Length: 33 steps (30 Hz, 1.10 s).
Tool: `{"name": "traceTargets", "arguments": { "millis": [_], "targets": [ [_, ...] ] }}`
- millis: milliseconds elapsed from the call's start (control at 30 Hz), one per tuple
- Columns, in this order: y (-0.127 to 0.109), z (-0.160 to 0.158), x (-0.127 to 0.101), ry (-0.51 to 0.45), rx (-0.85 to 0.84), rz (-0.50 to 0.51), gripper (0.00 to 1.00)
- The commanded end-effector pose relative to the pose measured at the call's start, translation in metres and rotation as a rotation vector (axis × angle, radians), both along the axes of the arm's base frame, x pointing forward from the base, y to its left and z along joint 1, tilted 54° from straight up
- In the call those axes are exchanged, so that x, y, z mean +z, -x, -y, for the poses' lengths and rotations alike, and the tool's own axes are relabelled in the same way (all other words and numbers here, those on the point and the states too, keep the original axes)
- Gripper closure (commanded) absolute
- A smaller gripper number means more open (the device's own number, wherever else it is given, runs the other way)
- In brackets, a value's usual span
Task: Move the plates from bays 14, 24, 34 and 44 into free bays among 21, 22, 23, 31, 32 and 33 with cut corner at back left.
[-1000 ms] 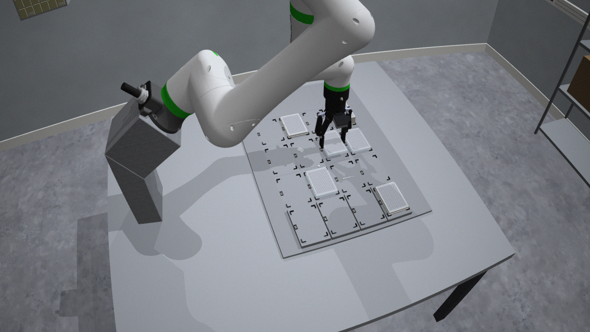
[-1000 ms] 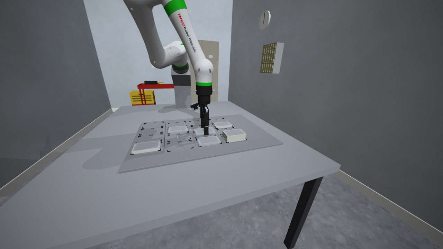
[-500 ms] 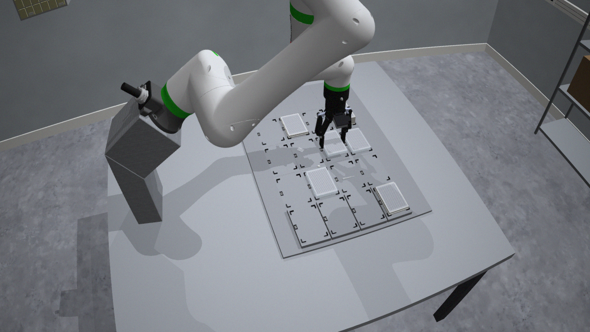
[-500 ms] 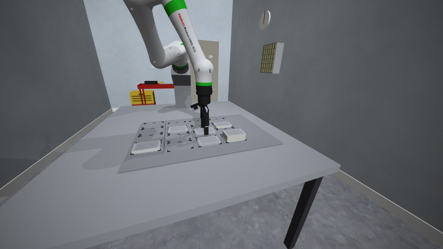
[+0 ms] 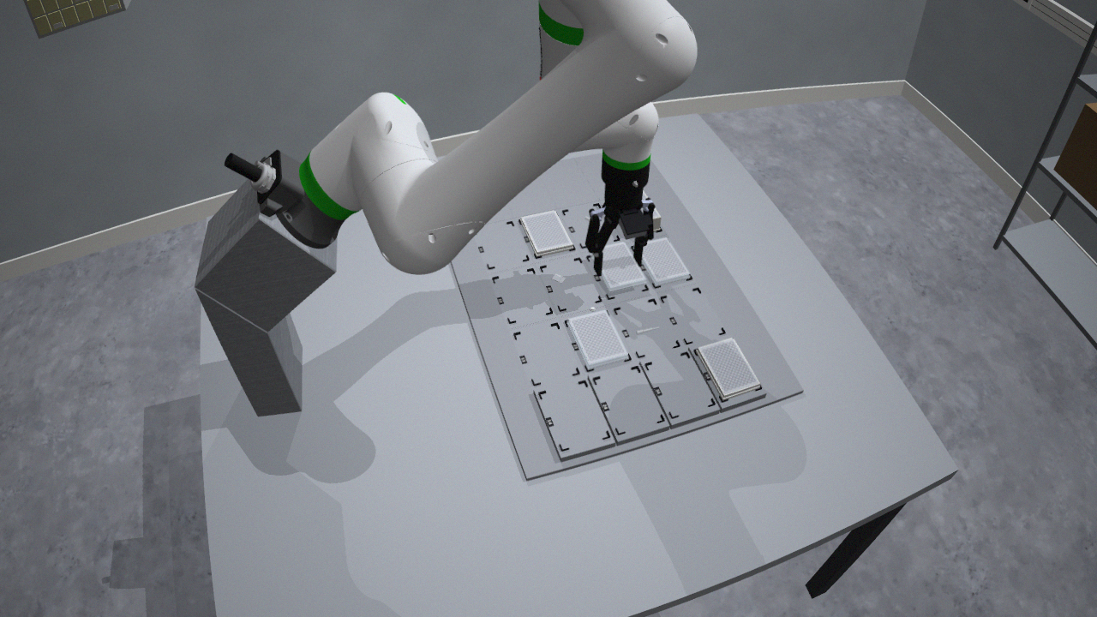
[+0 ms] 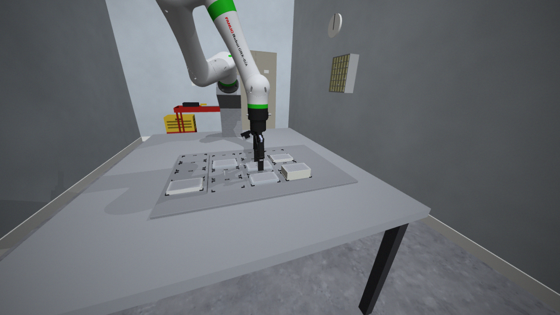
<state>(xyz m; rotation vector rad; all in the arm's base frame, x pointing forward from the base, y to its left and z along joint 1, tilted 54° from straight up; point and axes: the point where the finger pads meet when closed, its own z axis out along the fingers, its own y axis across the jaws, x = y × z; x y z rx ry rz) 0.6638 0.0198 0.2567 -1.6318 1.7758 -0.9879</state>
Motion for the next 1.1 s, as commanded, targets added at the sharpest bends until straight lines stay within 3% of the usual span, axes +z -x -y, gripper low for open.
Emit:
{"name": "traceTargets", "arguments": {
  "millis": [0,1067],
  "targets": [
    [0.0000,-0.0002,0.0009,0.000,0.000,0.001,0.90],
    [-0.0068,0.0013,-0.0042,0.000,0.000,0.001,0.90]
  ]
}}
